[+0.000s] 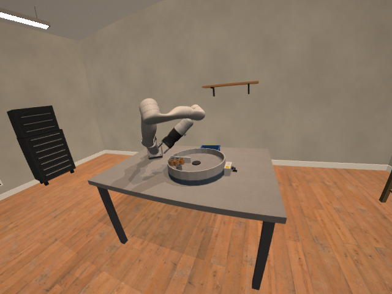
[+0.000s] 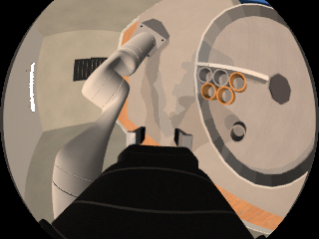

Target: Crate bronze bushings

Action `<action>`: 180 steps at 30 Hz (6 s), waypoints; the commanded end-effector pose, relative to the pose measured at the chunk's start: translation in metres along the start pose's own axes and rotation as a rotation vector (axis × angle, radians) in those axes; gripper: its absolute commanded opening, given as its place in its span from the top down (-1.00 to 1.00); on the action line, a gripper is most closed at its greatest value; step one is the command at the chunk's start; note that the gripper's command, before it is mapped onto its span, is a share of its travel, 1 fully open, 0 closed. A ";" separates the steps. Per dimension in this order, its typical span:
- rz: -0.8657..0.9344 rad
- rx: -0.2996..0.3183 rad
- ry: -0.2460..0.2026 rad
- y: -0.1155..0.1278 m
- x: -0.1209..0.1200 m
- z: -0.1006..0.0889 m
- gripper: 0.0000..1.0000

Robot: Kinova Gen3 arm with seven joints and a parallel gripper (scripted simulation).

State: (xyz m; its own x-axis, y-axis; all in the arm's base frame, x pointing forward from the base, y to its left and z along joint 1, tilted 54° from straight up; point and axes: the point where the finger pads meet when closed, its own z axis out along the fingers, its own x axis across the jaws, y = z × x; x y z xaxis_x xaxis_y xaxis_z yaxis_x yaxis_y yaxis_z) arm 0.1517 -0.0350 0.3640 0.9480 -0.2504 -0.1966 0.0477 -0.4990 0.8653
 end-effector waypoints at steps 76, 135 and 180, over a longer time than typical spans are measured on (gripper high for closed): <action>-0.558 -0.147 0.523 -0.115 0.017 -0.208 -1.00; -1.018 -0.291 0.871 -0.214 -0.001 -0.350 -1.00; -1.020 -0.294 0.869 -0.152 0.001 -0.257 -1.00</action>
State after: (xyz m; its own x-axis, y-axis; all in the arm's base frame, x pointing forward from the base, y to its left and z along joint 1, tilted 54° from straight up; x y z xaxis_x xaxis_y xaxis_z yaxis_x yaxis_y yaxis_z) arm 0.2287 0.2621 0.3487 0.3389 0.7683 -0.5430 0.7976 0.0715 0.5989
